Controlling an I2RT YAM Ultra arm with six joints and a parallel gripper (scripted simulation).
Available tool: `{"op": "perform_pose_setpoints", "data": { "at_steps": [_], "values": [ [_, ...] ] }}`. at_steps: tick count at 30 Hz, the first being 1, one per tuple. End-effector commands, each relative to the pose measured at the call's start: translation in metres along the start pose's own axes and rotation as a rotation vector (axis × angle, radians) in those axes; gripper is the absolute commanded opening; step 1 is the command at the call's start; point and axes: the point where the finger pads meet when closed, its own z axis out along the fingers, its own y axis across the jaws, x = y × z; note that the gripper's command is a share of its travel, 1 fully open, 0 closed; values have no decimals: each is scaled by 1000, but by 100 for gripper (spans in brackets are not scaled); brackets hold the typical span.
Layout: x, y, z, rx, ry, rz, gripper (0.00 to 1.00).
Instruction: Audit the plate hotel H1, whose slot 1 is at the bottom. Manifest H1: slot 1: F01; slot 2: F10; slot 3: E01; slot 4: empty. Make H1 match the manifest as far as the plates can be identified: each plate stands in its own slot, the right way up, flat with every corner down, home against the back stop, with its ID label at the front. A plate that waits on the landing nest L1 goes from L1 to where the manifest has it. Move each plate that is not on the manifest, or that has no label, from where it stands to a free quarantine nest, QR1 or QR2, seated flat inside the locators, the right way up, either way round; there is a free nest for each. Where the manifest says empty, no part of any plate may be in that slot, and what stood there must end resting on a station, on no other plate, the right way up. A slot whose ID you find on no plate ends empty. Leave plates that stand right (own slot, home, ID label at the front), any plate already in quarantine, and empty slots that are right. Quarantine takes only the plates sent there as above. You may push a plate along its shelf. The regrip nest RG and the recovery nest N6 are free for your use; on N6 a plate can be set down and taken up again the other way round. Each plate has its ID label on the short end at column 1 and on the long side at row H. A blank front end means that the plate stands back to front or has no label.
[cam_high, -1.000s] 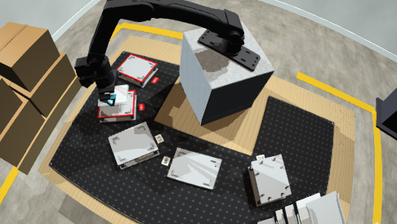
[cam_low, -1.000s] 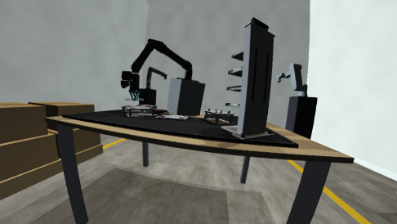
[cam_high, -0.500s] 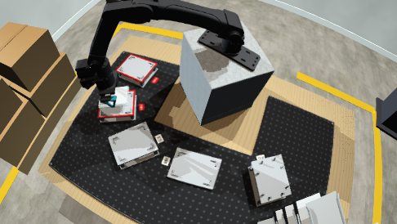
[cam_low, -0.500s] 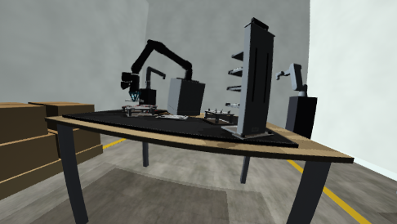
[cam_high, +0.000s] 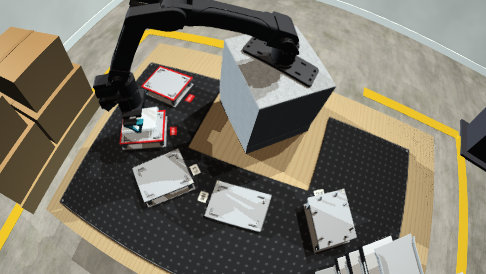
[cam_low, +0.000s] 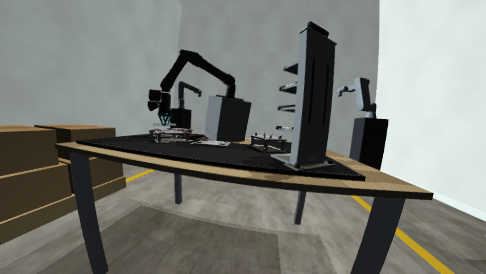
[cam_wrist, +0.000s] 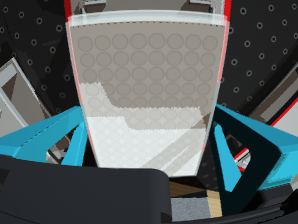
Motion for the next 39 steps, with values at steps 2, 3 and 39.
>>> {"op": "perform_pose_setpoints", "data": {
  "at_steps": [2,3,39],
  "values": [
    [-8,1,-4,-1,-23,0,86],
    [-8,0,-4,-1,-23,0,86],
    [-8,1,18,-1,-22,0,86]
  ]
}}
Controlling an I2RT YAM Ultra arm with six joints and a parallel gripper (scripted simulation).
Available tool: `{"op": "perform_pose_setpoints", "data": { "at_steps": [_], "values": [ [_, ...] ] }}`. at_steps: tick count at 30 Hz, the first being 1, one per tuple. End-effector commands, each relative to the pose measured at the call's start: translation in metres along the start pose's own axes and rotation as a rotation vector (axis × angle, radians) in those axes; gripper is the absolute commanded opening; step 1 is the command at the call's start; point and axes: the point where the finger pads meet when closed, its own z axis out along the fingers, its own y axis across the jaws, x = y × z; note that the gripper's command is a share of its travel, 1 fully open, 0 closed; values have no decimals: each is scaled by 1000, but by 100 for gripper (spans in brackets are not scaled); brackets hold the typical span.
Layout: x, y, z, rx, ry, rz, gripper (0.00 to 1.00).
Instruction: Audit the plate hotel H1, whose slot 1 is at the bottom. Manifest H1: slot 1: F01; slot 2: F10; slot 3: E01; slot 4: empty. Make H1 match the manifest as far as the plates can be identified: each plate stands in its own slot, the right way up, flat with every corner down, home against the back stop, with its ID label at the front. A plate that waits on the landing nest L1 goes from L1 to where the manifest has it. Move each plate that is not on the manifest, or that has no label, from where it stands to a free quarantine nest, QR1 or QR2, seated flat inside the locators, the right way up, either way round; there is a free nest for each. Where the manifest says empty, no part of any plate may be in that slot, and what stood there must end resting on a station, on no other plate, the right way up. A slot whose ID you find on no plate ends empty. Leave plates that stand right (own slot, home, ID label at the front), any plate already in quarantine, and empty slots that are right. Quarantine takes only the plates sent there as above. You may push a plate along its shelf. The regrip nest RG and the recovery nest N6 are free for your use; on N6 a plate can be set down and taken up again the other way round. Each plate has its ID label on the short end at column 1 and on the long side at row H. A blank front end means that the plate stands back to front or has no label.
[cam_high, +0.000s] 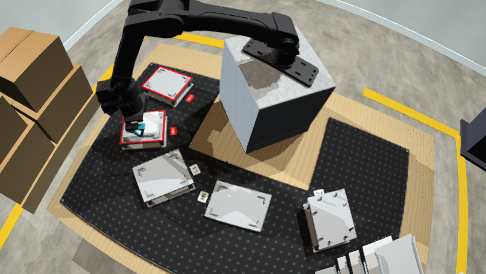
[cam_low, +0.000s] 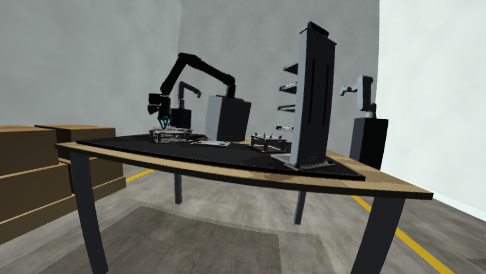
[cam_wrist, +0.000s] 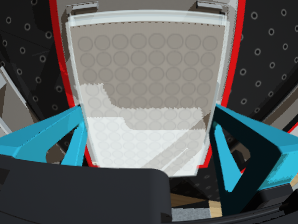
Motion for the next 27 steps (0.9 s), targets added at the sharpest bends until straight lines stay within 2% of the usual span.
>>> {"op": "perform_pose_setpoints", "data": {
  "at_steps": [1,14,15,27],
  "values": [
    [-8,1,-5,-1,-21,-1,86],
    [-8,1,2,-1,-21,-1,86],
    [-8,1,2,-1,-21,-1,100],
    [-8,1,2,-1,-21,-1,100]
  ]
}}
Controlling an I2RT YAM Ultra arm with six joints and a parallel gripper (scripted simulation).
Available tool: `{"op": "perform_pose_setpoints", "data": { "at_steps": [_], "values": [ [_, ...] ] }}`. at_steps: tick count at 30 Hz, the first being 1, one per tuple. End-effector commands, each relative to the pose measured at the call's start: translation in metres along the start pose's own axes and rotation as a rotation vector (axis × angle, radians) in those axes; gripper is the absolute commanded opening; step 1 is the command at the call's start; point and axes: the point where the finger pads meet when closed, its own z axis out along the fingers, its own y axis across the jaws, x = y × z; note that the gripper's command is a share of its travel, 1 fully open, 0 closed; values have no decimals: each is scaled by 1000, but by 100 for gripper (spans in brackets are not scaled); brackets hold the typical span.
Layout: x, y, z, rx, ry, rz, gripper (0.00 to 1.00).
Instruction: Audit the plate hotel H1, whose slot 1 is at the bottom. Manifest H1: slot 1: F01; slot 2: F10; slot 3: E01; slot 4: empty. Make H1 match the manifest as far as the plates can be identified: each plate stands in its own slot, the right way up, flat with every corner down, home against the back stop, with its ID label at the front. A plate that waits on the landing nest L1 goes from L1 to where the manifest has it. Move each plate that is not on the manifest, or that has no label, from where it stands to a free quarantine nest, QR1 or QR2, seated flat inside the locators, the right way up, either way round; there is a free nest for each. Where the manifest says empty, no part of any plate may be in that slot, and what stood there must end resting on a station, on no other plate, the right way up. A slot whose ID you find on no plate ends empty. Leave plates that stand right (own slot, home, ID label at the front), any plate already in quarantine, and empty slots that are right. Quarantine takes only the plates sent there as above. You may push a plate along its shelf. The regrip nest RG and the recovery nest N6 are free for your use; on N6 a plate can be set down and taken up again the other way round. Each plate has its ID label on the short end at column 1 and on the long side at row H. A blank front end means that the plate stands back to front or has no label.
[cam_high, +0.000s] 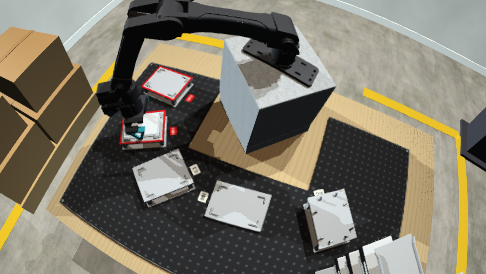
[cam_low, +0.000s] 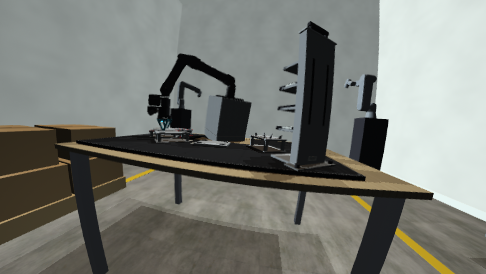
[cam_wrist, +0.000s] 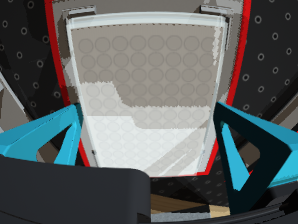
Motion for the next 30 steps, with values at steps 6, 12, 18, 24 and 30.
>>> {"op": "perform_pose_setpoints", "data": {
  "at_steps": [6,12,18,24,30],
  "values": [
    [-6,0,-18,-1,-16,0,100],
    [-6,0,-32,-1,-16,0,100],
    [-5,0,-52,-1,-16,0,100],
    [-5,0,-72,0,-16,0,100],
    [-4,0,-79,0,-16,0,100]
  ]
}}
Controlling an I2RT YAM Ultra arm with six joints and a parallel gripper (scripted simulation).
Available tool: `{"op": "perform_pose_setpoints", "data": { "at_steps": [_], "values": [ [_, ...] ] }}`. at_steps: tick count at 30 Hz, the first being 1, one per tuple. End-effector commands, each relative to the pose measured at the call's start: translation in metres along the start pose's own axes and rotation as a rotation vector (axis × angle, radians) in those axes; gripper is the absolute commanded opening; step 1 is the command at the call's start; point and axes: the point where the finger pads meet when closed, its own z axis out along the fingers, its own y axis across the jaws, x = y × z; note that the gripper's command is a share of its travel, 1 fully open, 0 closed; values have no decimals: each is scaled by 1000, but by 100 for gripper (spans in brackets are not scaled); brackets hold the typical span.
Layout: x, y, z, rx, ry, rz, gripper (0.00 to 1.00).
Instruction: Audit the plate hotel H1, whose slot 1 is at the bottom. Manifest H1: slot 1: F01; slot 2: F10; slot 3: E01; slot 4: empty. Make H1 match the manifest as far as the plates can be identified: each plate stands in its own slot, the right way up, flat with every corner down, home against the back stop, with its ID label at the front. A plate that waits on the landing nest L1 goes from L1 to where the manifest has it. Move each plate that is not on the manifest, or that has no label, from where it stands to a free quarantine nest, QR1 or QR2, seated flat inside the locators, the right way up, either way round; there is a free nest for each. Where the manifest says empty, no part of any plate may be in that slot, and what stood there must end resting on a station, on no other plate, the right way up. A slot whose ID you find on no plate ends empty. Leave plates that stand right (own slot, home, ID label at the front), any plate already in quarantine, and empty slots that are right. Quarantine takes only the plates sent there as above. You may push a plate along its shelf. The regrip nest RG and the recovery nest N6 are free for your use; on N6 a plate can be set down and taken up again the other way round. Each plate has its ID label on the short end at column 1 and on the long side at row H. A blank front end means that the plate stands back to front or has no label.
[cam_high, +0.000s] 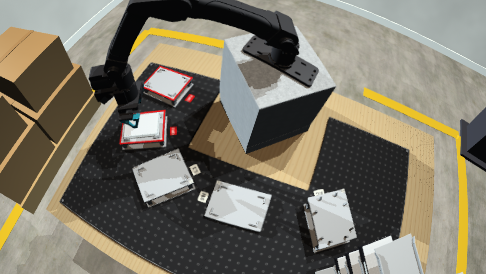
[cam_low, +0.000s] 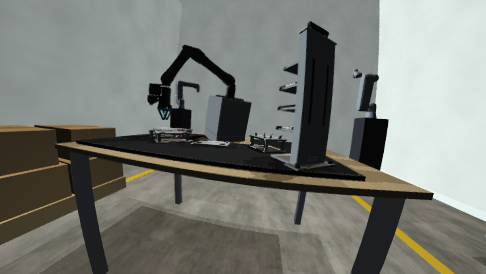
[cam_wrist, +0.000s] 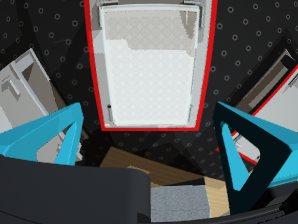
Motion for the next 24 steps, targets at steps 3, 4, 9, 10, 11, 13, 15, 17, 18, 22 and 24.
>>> {"op": "perform_pose_setpoints", "data": {
  "at_steps": [3,4,9,10,11,13,15,17,18,22,24],
  "values": [
    [-4,-3,-19,0,-13,3,100],
    [-4,-3,-22,0,-13,3,100],
    [-4,-3,-35,0,-13,3,100],
    [-4,-3,-38,0,-13,3,100],
    [-4,-3,-41,0,-13,3,100],
    [-4,-3,-41,0,-13,3,100],
    [-4,-3,-46,0,-13,3,100],
    [-4,-3,-51,1,-13,3,100],
    [-4,-3,-54,1,-13,3,100],
    [-4,-3,-65,1,-13,3,100],
    [-4,-3,-70,1,-13,3,100]
  ]
}}
